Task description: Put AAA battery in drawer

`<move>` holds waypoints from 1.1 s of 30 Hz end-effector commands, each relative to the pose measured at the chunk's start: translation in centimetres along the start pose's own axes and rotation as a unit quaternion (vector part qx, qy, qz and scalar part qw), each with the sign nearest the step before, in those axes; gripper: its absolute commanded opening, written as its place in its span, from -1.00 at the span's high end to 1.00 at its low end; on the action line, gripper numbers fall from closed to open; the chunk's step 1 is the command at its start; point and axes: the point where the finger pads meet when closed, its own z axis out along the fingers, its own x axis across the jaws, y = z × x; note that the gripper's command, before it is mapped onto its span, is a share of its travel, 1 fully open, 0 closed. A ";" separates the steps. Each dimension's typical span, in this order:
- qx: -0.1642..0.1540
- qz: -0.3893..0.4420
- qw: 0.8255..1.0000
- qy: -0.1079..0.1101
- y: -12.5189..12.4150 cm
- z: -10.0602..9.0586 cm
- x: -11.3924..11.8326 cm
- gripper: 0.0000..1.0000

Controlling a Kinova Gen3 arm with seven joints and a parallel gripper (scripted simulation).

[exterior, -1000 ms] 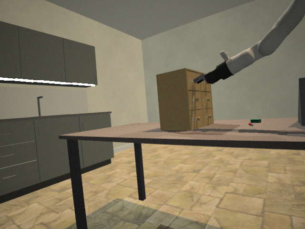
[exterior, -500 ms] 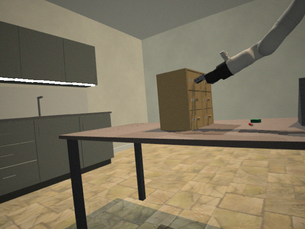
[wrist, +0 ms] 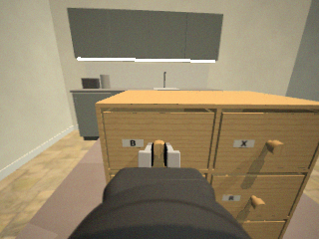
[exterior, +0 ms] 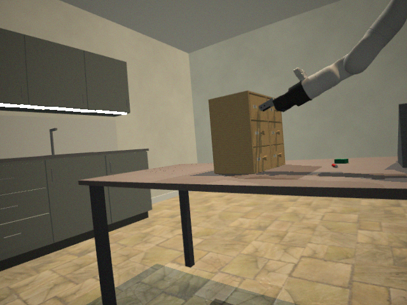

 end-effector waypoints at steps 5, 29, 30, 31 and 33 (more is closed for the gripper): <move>0.004 -0.003 1.000 -0.002 -0.4 -0.2 -0.1 0.26; 0.004 -0.002 1.000 0.000 0.3 -2.1 0.1 0.26; 0.004 -0.002 1.000 0.000 0.4 -2.3 0.1 0.26; 0.004 -0.002 1.000 0.000 0.4 -2.4 0.1 0.26; 0.004 -0.002 1.000 0.000 0.5 -2.5 0.1 0.26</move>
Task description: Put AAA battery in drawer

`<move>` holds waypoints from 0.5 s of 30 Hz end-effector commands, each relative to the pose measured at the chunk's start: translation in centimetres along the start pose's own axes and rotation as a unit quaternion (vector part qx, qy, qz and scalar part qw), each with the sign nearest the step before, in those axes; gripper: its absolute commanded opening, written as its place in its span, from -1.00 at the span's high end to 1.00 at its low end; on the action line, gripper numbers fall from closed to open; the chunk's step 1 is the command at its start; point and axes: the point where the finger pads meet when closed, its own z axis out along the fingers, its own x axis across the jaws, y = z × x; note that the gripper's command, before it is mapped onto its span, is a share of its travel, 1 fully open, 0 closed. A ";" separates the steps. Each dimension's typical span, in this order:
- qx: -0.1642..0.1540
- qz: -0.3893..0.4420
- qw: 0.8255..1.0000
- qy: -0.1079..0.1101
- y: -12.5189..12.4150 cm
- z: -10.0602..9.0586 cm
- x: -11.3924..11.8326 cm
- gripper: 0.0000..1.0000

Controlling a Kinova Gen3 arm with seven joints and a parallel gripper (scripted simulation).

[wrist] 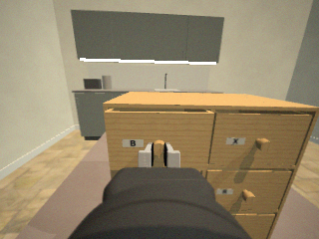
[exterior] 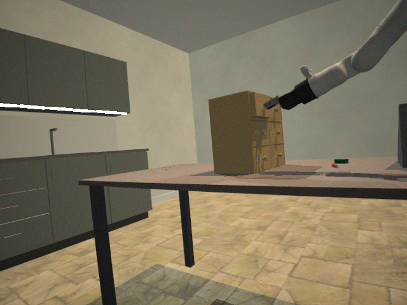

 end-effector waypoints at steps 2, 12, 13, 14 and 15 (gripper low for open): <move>0.000 0.004 1.000 0.001 0.2 -0.5 0.1 0.26; 0.000 0.004 1.000 0.002 0.7 -1.9 0.1 0.26; 0.000 0.004 1.000 0.002 0.8 -2.1 0.1 0.26; 0.000 0.004 1.000 0.002 0.8 -2.2 0.1 0.26; 0.000 0.004 1.000 0.002 0.9 -2.3 0.1 0.26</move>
